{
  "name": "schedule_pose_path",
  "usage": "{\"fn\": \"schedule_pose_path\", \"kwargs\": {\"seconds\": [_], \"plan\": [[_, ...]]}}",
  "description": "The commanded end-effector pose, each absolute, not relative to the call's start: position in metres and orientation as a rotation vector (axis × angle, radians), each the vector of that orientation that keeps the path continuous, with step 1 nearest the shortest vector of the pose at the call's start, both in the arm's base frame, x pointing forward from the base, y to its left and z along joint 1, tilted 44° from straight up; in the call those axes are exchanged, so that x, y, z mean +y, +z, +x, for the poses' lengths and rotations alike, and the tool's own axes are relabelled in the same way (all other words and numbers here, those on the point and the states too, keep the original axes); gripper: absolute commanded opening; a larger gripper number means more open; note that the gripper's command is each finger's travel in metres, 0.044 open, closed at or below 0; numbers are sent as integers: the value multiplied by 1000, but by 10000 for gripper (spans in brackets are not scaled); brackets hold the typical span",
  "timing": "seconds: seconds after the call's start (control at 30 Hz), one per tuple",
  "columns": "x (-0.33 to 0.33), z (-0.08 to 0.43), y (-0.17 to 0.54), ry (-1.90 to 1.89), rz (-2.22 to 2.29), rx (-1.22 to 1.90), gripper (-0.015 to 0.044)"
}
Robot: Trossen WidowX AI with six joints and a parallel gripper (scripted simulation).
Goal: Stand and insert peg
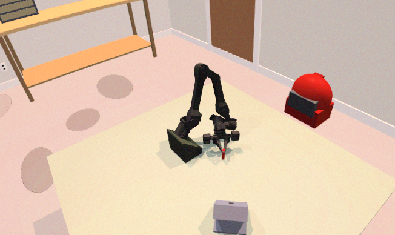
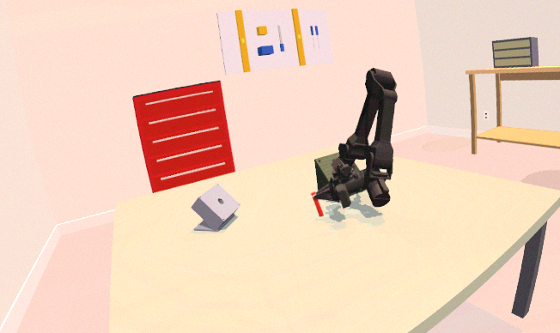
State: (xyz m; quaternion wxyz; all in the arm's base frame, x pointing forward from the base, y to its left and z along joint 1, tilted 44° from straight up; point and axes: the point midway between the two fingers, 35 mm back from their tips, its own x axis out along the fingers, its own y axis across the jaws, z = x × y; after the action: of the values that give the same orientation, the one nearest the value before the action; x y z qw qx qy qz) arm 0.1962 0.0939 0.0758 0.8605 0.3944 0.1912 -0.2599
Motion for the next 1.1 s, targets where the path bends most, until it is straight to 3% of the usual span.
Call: {"fn": "schedule_pose_path", "kwargs": {"seconds": [0.0, 1.07], "plan": [[95, 196, 75, -545, 828, 401, 49], [97, 192, 75, -562, 831, 381, 49]]}}
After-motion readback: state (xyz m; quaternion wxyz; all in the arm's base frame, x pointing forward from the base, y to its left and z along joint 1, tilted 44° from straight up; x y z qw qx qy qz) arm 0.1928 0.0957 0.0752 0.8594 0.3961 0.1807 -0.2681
